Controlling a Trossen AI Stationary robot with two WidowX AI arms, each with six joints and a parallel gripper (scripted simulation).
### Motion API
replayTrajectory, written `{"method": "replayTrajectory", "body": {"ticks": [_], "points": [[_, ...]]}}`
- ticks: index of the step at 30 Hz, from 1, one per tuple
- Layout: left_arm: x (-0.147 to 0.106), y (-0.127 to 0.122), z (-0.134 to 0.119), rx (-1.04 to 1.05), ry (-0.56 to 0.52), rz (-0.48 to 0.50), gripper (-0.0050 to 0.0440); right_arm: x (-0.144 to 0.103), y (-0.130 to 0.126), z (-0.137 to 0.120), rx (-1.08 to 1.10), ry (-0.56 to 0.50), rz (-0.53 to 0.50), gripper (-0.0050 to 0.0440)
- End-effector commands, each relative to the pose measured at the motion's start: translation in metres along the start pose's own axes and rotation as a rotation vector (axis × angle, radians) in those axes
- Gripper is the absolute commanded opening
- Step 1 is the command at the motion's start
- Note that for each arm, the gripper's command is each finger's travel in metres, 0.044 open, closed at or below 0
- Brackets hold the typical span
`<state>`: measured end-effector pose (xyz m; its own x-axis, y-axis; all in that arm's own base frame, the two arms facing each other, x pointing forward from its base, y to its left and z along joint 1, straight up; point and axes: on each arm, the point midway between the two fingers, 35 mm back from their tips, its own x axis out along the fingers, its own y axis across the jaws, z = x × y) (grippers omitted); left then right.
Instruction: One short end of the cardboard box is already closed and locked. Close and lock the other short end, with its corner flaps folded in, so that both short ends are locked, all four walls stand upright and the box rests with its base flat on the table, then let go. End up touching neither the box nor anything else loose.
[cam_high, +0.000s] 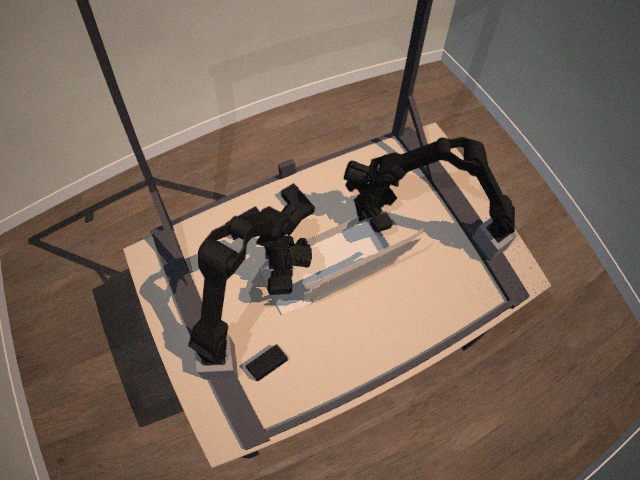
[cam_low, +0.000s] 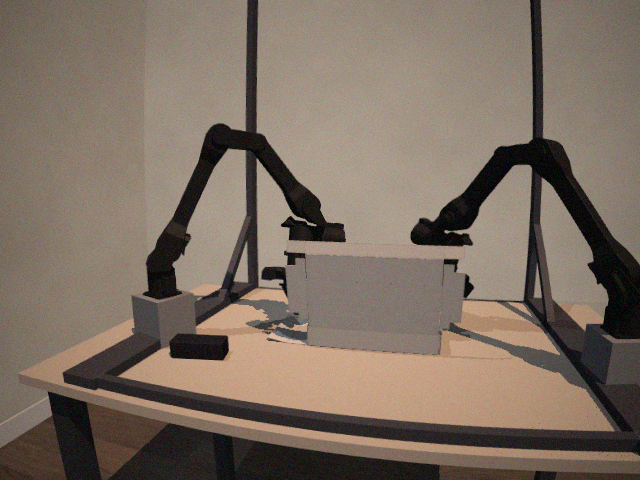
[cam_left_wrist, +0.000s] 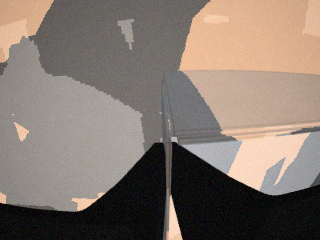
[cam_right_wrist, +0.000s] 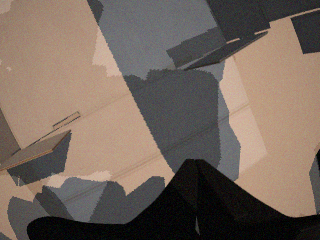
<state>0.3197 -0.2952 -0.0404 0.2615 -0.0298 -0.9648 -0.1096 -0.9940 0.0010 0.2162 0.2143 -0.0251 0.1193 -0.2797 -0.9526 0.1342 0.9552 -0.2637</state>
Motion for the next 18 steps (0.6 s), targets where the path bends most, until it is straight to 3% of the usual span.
{"method": "replayTrajectory", "body": {"ticks": [1, 11, 13, 18], "points": [[-0.009, 0.004, -0.007, -0.002, 0.021, 0.022, 0.0003, -0.009, 0.003, -0.010, -0.221, -0.002, 0.069, 0.0000], [-0.009, 0.004, -0.007, -0.002, 0.021, 0.022, 0.0003, -0.010, 0.006, -0.042, -0.882, -0.021, 0.168, 0.0000], [-0.009, 0.004, -0.007, -0.002, 0.021, 0.022, 0.0003, -0.010, 0.006, -0.042, -0.882, -0.021, 0.168, 0.0000], [-0.009, 0.004, -0.007, -0.002, 0.021, 0.022, 0.0003, -0.010, 0.006, -0.061, -1.277, -0.061, 0.229, 0.0000]]}}
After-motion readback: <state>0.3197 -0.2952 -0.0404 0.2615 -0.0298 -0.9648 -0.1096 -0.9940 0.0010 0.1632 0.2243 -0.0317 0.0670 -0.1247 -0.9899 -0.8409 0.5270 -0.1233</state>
